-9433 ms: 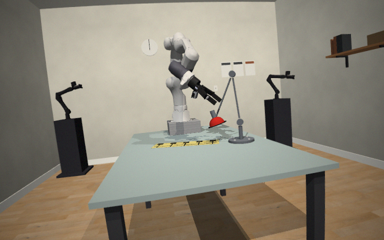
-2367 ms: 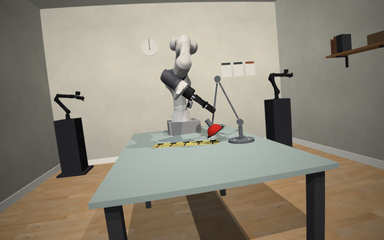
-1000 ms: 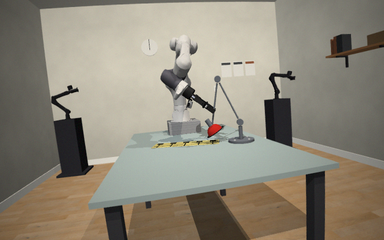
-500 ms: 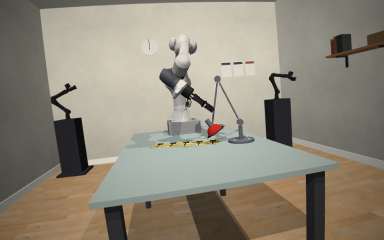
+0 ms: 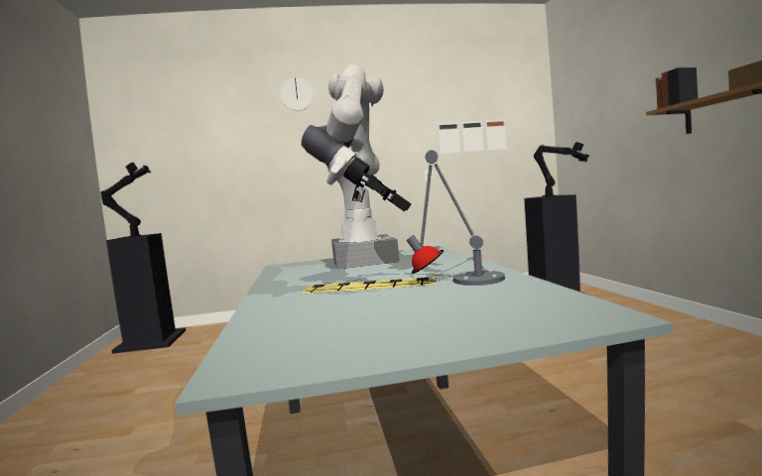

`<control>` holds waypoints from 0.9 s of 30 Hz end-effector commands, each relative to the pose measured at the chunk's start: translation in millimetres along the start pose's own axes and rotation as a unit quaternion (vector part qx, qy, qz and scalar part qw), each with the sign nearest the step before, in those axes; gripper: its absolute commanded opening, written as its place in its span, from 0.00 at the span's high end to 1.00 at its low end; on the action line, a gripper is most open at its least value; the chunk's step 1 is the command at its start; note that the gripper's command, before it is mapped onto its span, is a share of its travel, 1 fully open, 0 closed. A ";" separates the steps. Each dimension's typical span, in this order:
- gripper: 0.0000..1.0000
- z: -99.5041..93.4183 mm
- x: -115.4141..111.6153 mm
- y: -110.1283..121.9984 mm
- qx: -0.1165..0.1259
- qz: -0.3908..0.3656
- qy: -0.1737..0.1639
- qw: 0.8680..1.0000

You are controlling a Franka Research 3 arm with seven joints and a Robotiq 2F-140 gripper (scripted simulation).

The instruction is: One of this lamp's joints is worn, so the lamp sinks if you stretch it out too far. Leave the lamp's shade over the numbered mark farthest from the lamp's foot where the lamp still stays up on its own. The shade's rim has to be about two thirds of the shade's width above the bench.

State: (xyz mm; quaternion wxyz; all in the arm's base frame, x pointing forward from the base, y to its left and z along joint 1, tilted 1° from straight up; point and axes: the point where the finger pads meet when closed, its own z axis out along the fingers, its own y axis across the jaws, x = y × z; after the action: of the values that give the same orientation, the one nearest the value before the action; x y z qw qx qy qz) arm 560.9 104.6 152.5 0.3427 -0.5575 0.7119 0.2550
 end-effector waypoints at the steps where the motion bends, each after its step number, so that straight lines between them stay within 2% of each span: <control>1: 0.00 -12.8 -0.4 2.9 -0.005 0.007 0.000 1.000; 12: 0.00 -57.7 -1.0 -1.0 0.002 0.001 -0.001 1.000; 27: 0.00 -54.5 -0.4 -4.4 0.007 -0.005 -0.001 1.000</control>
State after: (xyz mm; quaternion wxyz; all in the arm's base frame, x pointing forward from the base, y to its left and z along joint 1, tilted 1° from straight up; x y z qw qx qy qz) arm 553.3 61.2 188.1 0.3481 -0.5584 0.7108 0.2484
